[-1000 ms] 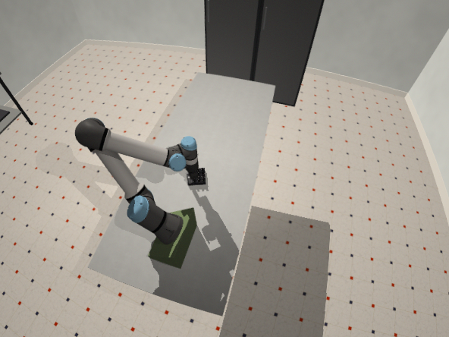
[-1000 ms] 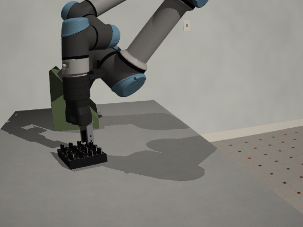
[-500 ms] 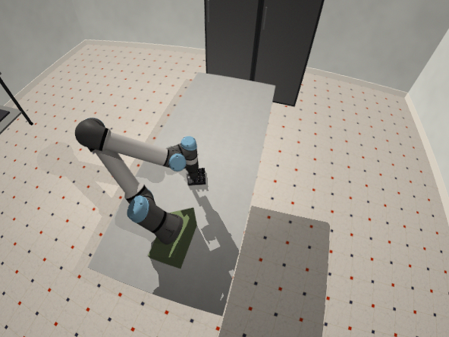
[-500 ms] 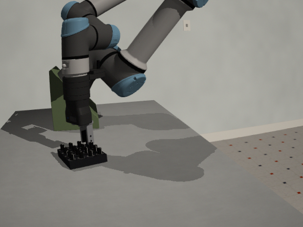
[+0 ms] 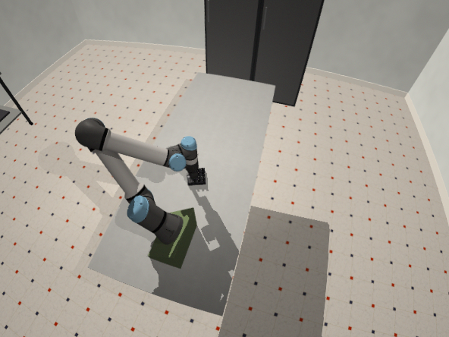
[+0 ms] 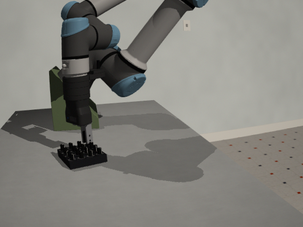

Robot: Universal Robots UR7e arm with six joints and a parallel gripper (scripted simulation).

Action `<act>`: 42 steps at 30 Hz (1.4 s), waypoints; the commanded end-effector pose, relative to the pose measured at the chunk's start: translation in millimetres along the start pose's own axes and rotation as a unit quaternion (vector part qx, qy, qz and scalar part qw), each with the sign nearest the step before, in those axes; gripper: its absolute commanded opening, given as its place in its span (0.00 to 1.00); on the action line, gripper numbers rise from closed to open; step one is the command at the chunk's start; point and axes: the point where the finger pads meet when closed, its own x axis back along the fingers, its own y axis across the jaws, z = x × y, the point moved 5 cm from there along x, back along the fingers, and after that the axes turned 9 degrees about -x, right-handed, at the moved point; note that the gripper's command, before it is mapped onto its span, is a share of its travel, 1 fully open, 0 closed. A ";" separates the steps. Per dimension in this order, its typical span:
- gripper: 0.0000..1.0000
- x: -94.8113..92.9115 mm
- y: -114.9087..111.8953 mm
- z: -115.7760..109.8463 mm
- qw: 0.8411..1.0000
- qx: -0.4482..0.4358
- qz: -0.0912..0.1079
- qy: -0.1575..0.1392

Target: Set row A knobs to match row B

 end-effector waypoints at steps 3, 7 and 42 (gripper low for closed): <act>0.30 0.3 0.2 -0.3 1.000 0.000 0.000 0.000; 0.30 0.3 0.2 -0.3 1.000 0.000 0.000 0.000; 0.30 0.3 0.2 -0.3 1.000 0.027 0.000 0.000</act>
